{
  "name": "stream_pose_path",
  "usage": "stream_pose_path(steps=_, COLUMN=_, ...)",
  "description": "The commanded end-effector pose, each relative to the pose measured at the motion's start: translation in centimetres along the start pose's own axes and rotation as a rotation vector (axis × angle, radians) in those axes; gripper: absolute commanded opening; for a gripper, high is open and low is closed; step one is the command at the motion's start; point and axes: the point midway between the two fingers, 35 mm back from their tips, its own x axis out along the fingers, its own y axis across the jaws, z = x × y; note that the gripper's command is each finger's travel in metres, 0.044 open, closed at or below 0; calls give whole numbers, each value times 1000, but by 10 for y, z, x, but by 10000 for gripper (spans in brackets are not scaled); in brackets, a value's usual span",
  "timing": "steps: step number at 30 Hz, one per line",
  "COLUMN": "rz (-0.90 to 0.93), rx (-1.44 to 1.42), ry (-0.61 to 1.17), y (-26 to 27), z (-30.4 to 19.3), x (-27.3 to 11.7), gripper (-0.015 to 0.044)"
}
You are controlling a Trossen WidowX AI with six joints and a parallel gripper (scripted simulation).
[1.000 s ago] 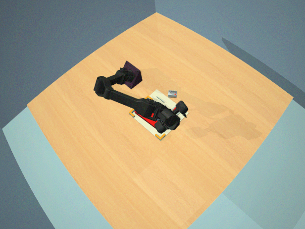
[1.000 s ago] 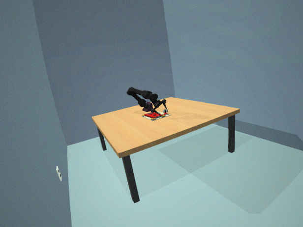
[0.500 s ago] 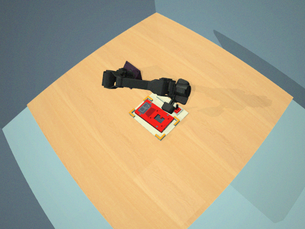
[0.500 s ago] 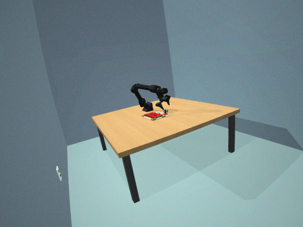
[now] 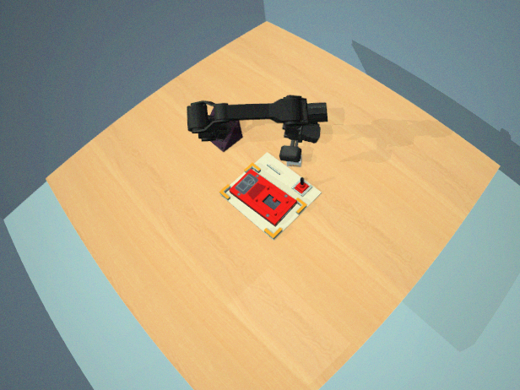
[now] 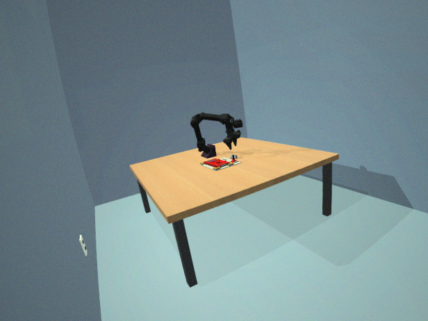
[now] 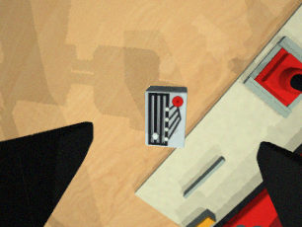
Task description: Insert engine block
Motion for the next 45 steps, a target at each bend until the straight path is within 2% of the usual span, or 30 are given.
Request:
stream_pose_path(steps=1, rz=-62, rx=-78, ry=41, y=12, z=-12, x=-1, gripper=440)
stream_pose_path(steps=7, rz=-62, rx=-78, ry=41, y=12, z=-12, x=1, gripper=440)
stream_pose_path(steps=11, rz=-63, rx=-78, ry=41, y=9, z=-13, x=32, gripper=440)
stream_pose_path(steps=19, rz=-64, rx=-77, ry=41, y=10, z=-12, x=49, gripper=440)
stream_pose_path(steps=42, rz=-65, rx=-77, ry=41, y=8, z=-14, x=76, gripper=440)
stream_pose_path(steps=45, rz=-65, rx=-77, ry=41, y=8, z=-14, x=76, gripper=361)
